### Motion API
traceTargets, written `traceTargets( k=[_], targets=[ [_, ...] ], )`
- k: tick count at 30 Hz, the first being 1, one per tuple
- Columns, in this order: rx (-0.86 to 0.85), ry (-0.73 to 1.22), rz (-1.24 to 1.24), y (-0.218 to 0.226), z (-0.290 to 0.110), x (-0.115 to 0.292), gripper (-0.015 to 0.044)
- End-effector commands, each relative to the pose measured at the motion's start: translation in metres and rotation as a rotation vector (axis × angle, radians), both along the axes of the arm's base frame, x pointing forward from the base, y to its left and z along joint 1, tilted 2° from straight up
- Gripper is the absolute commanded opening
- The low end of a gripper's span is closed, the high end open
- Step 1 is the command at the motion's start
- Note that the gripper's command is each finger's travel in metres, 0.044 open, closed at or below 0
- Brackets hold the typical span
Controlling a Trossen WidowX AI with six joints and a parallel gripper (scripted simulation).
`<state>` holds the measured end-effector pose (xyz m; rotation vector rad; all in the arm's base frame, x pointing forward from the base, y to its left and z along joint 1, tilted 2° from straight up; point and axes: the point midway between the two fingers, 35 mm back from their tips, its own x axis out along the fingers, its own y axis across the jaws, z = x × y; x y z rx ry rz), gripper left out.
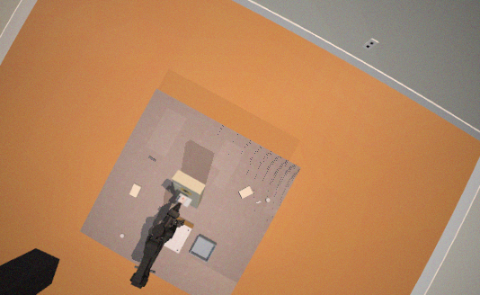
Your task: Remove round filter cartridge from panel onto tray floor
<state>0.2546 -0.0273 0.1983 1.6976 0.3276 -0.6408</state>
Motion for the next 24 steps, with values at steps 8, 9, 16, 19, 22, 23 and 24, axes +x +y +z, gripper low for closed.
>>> traceTargets(
  k=[8,9,16,19,22,23,24],
  targets=[
    [0.002,-0.012,-0.001,0.000,-0.004,-0.002,0.0098],
    [0.002,-0.012,-0.001,0.000,-0.003,-0.002,0.0098],
    [0.002,-0.015,-0.001,-0.002,0.059,0.030,0.0098],
    [0.002,-0.015,-0.001,-0.002,0.065,0.034,0.0098],
    [0.001,-0.017,-0.001,-0.002,0.072,0.034,0.0151],
    [0.001,-0.019,-0.001,-0.002,0.080,0.035,0.0177],
    [0.000,-0.021,-0.001,-0.002,0.090,0.035,0.0203]
  ],
)
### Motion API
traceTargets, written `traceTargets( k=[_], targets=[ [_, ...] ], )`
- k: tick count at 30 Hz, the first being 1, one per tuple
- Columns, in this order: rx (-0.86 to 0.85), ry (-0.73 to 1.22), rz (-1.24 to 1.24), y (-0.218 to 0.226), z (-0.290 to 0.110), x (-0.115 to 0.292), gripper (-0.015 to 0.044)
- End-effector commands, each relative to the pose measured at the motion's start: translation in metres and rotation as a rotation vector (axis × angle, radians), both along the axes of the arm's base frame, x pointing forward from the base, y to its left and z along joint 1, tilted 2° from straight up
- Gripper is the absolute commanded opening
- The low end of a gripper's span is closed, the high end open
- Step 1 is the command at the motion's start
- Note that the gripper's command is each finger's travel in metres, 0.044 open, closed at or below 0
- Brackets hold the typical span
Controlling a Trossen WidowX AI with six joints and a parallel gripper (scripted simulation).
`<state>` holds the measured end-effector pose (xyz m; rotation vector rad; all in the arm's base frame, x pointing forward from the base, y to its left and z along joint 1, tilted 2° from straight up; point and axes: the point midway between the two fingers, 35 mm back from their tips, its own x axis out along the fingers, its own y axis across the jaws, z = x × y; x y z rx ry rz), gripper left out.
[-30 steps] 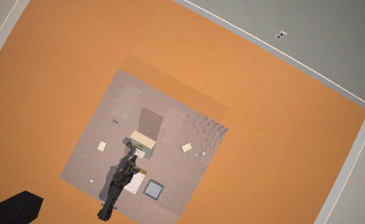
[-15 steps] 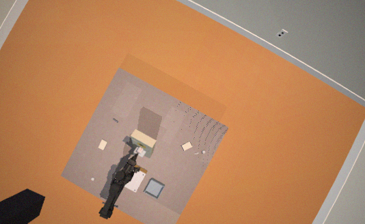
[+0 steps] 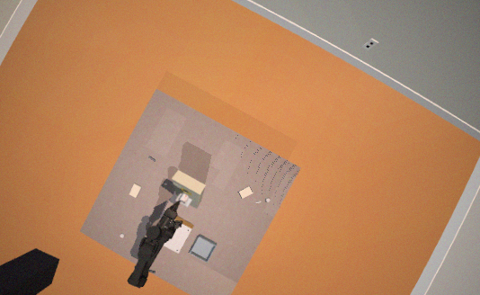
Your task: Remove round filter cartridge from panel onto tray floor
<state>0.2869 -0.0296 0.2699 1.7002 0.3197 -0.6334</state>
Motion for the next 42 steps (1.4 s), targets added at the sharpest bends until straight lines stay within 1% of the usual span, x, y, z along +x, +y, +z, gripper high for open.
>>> traceTargets(
  k=[1,5,7,8,10,19,26,28,42],
  targets=[
    [0.000,-0.014,0.000,0.001,0.029,0.002,0.0230],
    [-0.001,-0.024,-0.001,0.002,0.067,0.000,0.0335],
    [-0.001,-0.026,-0.001,0.002,0.073,-0.001,0.0387],
    [-0.014,-0.019,0.008,0.002,0.071,-0.001,0.0361],
    [-0.112,0.029,0.081,0.002,0.062,-0.002,0.0308],
    [-0.728,0.340,0.676,0.003,-0.004,-0.017,0.0305],
    [-1.110,0.501,1.225,0.004,-0.049,-0.036,0.0305],
    [-1.142,0.511,1.282,0.004,-0.053,-0.038,0.0305],
    [-1.143,0.511,1.282,0.003,-0.059,-0.034,0.0305]
  ],
)
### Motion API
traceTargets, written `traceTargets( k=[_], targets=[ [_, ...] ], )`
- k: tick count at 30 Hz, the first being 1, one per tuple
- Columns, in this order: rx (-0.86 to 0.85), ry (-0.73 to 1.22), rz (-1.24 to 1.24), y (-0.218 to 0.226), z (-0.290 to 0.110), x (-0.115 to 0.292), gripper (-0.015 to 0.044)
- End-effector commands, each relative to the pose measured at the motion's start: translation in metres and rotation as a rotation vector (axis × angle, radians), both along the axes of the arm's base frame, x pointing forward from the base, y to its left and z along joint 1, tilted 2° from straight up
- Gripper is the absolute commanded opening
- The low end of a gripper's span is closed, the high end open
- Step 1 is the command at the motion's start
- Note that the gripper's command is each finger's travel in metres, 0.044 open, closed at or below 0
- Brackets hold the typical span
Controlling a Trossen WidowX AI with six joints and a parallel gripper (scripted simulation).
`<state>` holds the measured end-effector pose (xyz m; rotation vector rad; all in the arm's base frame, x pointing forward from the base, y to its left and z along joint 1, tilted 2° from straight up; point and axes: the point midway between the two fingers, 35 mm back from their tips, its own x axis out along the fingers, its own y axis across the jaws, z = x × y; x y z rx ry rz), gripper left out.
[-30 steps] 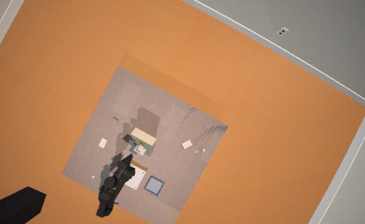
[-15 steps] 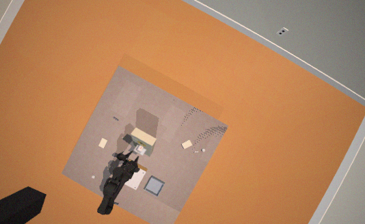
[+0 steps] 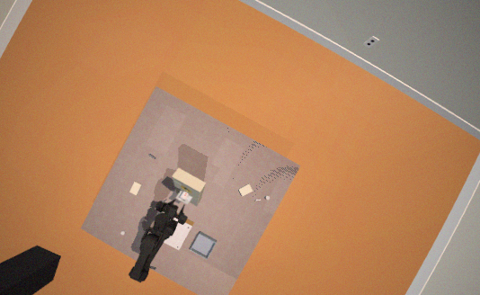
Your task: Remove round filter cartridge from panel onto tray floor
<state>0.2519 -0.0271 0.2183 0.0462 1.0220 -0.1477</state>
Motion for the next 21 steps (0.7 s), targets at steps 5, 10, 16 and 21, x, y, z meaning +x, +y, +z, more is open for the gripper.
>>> traceTargets(
  k=[5,10,16,21],
  targets=[
    [0.002,0.014,0.010,0.000,-0.014,0.006,0.0305],
    [0.002,0.014,0.010,-0.001,-0.021,0.010,0.0305],
    [0.002,0.013,0.010,-0.002,-0.029,0.015,0.0305],
    [0.002,0.013,0.010,-0.003,-0.036,0.018,0.0305]
  ],
)
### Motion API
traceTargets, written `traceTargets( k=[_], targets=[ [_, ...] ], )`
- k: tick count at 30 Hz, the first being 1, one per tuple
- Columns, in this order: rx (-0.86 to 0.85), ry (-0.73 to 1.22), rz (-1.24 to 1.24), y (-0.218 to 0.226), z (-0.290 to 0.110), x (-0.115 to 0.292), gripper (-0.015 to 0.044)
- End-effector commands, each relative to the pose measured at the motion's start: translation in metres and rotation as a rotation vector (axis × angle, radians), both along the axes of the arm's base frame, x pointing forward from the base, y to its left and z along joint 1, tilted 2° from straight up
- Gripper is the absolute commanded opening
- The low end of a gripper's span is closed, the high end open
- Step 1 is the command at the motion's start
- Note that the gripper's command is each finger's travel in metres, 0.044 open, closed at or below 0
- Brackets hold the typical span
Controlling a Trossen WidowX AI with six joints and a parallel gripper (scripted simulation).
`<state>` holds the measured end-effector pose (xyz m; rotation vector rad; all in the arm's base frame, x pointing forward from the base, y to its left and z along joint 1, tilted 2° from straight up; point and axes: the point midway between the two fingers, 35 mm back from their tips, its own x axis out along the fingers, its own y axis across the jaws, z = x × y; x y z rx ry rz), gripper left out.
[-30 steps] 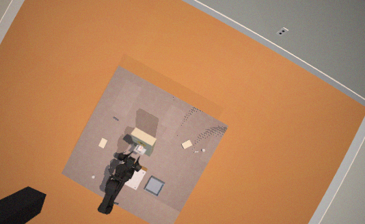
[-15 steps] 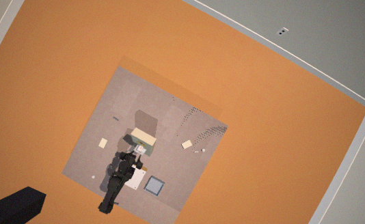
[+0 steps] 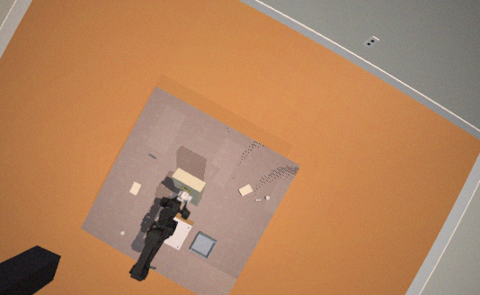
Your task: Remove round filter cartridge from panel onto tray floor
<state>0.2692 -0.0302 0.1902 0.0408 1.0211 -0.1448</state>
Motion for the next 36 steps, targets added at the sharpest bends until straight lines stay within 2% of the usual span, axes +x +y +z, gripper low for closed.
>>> traceTargets(
  k=[1,12,14,23,30,36],
  targets=[
    [0.005,0.014,0.005,0.000,-0.010,0.002,0.0305],
    [0.005,0.013,0.005,0.000,-0.016,0.005,0.0305],
    [0.000,0.006,0.000,-0.001,-0.013,0.005,0.0252],
    [0.000,0.006,0.000,-0.001,-0.013,0.005,0.0192],
    [0.000,0.006,0.000,-0.002,-0.005,0.010,0.0008],
    [0.001,0.005,0.000,-0.002,0.008,0.019,0.0000]
  ],
)
